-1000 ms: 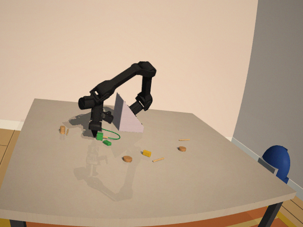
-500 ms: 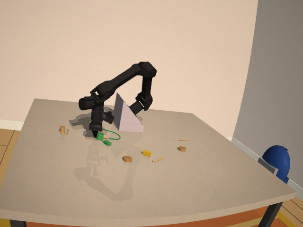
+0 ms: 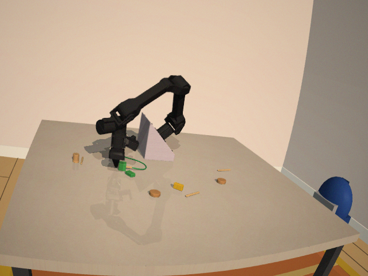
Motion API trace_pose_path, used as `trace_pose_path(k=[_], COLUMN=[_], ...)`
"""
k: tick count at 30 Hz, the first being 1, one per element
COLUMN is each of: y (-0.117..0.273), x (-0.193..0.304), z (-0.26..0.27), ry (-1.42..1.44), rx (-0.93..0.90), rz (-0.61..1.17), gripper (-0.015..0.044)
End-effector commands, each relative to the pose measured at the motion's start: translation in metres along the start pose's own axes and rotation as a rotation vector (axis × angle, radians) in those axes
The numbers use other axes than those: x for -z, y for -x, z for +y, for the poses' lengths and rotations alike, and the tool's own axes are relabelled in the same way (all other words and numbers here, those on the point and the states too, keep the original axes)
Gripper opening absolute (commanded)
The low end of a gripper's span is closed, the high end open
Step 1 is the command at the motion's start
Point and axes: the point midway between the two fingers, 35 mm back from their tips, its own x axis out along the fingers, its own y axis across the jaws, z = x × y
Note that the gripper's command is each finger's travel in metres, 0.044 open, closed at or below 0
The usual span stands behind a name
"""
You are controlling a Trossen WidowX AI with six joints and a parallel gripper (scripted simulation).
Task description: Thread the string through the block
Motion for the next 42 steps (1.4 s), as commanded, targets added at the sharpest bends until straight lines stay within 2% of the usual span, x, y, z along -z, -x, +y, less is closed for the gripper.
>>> trace_pose_path(k=[1, 42], y=[0.000, 0.005], x=[0.001, 0.047], z=[0.000, -0.002], ry=[0.000, 0.001], rx=[0.000, -0.001], rz=[0.000, 0.009], gripper=[0.0000, 0.0000])
